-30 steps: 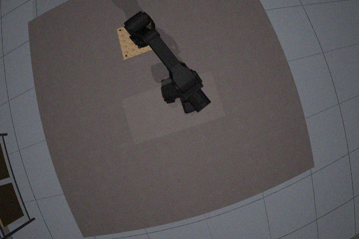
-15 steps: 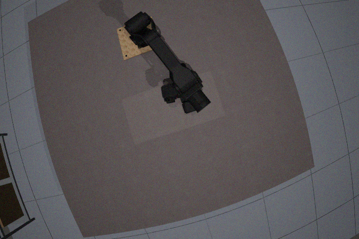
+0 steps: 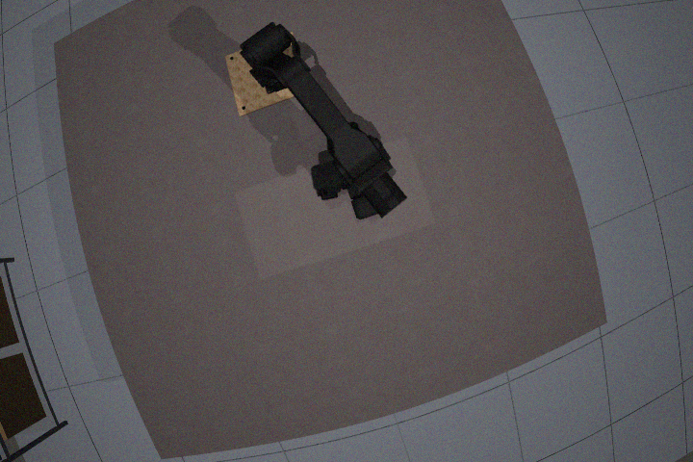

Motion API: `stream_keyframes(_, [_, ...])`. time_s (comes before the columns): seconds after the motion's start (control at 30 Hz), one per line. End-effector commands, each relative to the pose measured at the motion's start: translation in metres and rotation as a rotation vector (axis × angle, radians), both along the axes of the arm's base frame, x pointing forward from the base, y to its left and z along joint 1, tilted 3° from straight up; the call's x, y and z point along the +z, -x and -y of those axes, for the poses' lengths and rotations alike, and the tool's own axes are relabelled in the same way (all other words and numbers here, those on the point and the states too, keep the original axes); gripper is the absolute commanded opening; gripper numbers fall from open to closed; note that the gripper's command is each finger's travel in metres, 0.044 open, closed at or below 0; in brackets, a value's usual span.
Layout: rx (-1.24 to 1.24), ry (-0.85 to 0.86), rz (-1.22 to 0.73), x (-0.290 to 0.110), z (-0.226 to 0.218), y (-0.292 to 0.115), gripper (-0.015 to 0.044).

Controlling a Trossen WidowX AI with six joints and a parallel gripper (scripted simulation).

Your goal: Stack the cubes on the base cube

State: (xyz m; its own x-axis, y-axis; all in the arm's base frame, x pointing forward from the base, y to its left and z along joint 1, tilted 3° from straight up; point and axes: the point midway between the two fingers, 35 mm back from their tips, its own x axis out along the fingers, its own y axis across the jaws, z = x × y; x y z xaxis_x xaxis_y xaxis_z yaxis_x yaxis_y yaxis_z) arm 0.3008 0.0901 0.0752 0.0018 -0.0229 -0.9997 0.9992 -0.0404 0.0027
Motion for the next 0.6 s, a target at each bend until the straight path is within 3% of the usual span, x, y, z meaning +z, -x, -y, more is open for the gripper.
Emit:
stream_keyframes(0.0, [0.003,-0.003,-0.002,-0.001,0.0,0.0,0.0205])
stream_keyframes(0.57, [0.0,0.0,0.0,0.023,0.0,0.0,0.0205])
